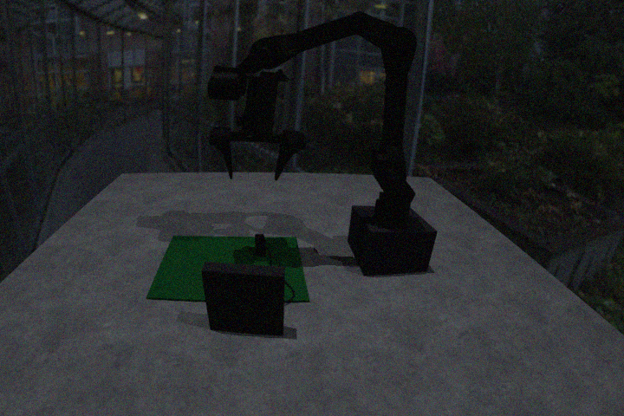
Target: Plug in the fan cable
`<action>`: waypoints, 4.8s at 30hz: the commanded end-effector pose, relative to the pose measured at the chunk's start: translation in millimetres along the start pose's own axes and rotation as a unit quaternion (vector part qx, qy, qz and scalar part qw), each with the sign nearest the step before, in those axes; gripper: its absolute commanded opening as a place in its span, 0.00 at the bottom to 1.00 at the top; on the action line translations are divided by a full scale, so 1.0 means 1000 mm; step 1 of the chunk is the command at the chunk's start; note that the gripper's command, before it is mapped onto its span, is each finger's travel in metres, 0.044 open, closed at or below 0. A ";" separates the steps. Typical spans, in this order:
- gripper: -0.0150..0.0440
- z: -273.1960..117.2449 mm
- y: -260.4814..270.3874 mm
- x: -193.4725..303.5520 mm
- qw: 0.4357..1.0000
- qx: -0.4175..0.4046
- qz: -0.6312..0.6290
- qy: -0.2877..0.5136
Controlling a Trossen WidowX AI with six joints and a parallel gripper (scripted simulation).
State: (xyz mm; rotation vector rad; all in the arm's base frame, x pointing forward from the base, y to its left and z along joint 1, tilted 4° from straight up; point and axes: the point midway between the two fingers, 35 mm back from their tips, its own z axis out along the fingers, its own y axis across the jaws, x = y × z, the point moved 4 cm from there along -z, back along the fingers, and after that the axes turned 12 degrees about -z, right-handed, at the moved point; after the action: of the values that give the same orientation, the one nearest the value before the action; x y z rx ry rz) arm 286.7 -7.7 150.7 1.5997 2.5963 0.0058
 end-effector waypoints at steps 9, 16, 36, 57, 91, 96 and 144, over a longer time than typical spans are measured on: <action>1.00 0.033 -0.006 0.004 0.999 0.033 -0.032 0.008; 1.00 0.107 -0.015 0.007 0.999 0.033 -0.032 0.008; 1.00 0.130 -0.016 0.007 0.999 0.033 -0.032 0.008; 1.00 0.157 -0.019 0.008 0.999 0.033 -0.032 0.008; 0.25 0.106 -0.005 0.018 0.999 0.033 0.029 0.007; 0.25 0.107 0.006 0.034 0.993 0.033 0.115 0.005; 0.25 0.119 0.028 0.093 0.911 0.033 0.410 -0.003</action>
State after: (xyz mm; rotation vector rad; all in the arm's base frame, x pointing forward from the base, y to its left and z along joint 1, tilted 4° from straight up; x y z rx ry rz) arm 280.7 83.5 37.3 2.5566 1.7268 -0.0188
